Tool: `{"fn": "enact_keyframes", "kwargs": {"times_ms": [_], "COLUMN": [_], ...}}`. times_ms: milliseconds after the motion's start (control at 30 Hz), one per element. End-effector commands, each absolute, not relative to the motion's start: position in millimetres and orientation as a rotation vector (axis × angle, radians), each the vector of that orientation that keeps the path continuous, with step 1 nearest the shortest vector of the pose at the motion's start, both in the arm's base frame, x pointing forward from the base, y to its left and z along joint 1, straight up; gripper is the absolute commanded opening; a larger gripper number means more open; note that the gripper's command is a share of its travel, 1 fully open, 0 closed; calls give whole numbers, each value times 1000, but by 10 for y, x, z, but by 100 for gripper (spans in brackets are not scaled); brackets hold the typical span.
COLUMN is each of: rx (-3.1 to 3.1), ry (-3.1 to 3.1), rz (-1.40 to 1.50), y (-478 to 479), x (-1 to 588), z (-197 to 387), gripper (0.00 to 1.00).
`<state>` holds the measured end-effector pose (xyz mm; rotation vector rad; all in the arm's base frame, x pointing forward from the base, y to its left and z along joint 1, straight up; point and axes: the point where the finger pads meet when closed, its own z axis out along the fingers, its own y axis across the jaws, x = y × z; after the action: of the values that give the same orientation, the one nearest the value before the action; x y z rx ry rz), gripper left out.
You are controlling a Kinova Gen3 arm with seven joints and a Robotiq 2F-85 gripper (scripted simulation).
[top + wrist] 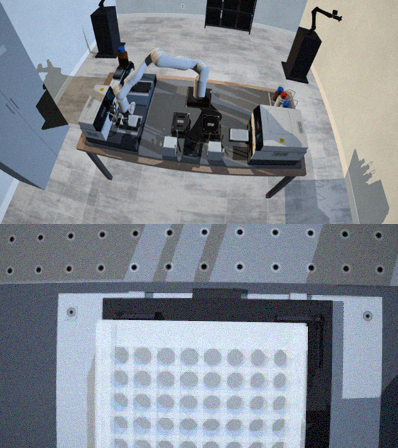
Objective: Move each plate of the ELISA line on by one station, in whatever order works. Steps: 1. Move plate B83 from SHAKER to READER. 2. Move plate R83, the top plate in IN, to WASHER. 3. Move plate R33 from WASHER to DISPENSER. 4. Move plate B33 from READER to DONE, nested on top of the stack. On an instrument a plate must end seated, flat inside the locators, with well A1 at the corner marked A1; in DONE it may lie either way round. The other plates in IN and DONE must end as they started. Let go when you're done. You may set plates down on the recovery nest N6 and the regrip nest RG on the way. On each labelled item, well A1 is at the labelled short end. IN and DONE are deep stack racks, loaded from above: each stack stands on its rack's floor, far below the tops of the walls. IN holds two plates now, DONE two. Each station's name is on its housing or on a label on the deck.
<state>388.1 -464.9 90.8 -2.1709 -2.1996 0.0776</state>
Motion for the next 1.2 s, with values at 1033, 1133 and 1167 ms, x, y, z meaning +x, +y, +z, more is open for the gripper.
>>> {"fn": "enact_keyframes", "kwargs": {"times_ms": [1033, 1133, 1167], "rx": [-2184, -2190, -2196], "ry": [-2213, -2219, -2225], "rz": [52, 40, 27], "y": [-4654, -4654, -4654], "x": [3886, 3886, 3885], "z": [1225, 1238, 1251], "gripper": [94, 94, 94]}}
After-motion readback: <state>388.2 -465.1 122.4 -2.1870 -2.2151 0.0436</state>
